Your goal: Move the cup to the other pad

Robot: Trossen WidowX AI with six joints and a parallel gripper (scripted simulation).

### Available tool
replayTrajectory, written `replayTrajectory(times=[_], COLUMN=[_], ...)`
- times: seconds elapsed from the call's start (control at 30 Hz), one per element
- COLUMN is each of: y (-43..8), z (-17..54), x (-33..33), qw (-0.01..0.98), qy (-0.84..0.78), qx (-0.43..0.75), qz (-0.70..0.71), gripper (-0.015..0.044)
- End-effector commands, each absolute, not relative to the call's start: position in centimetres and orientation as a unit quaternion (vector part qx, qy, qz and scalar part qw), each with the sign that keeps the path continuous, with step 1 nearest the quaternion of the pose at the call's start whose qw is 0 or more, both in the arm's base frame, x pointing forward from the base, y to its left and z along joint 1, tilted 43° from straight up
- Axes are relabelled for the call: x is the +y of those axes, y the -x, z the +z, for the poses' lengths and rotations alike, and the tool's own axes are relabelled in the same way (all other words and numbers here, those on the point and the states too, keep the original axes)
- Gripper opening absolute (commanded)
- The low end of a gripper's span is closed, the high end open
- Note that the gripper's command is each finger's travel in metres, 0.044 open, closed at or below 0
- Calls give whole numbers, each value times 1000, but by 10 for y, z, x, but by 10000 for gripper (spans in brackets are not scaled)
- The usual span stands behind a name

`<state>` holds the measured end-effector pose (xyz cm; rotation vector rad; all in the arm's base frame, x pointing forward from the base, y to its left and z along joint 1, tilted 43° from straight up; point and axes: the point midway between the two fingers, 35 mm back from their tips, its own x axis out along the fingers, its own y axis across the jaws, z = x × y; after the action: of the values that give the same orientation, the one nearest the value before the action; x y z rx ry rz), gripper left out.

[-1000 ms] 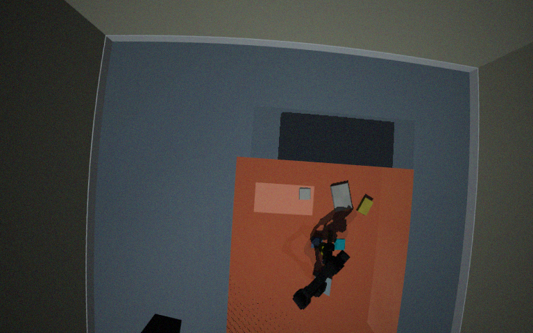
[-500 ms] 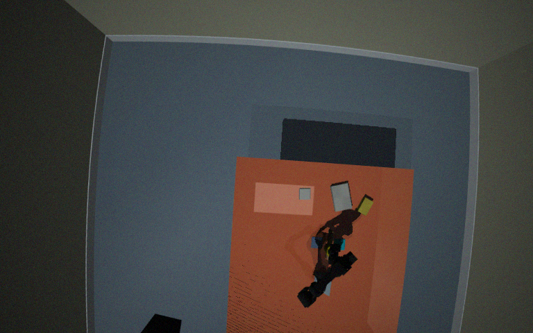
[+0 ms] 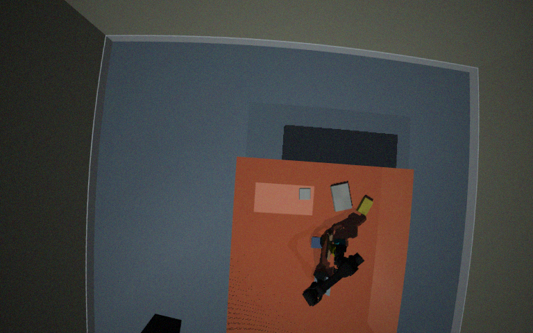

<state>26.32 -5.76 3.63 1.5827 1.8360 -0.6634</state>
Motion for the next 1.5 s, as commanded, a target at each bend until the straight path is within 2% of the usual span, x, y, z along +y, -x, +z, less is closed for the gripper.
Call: replayTrajectory(times=[0.0,0.83,1.47], y=[-266,-272,-271], z=[30,-4,-19], x=[-67,-109,-96], qw=[314,316,316], qy=[-598,-598,-598], qx=[693,693,693], qz=[-251,-251,-251], gripper=[0,0,0])
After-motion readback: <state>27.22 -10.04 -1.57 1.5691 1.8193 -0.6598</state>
